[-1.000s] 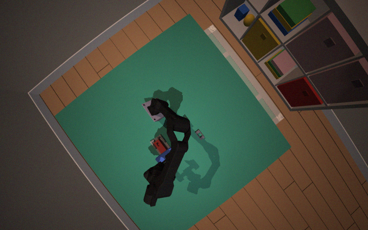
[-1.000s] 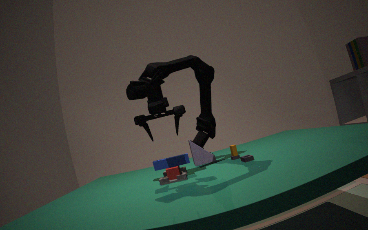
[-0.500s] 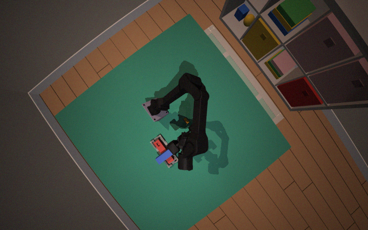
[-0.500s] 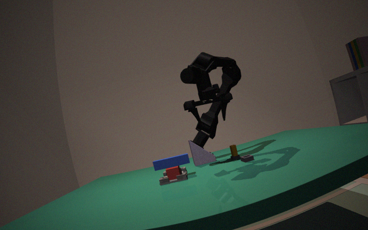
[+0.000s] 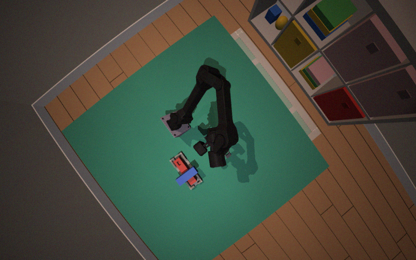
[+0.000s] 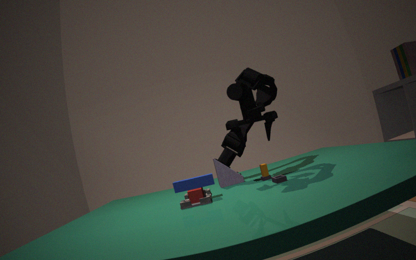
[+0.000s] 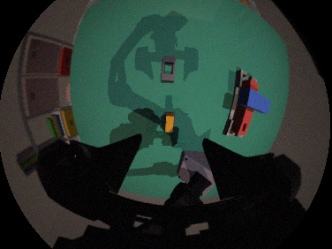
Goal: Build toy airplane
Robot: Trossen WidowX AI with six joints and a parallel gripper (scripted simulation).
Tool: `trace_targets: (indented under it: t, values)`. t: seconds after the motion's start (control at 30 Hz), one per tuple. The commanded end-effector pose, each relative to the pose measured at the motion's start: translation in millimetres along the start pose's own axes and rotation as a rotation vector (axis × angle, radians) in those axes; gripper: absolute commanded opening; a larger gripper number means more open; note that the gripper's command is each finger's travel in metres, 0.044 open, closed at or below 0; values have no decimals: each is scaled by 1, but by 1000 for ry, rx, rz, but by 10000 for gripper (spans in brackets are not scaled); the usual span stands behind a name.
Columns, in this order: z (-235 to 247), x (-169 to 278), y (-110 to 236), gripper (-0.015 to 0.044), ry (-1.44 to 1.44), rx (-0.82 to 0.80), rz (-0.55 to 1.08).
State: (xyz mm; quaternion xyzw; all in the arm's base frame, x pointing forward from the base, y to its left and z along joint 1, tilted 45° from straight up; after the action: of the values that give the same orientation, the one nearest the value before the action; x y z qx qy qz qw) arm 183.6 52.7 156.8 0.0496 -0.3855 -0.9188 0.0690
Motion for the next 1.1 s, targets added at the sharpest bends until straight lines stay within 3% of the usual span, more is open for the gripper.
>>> trace_targets:
  t: [0.0,1.07]
  values:
    - [4,4,-37,440,1,-11,10]
    - [4,4,-90,440,3,-10,9]
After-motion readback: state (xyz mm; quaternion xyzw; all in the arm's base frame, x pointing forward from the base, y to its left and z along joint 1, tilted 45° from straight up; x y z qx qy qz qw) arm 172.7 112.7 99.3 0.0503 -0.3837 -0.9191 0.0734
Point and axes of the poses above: the point midway between the two fingers, 35 mm back from their tips, its own y axis back along the fingers, its own z axis across the jaws, x = y × z, the point moved 1 cm from there along y, back along the fingers, and after that the axes turned 1 degree about -y, right-handed, at the moved point
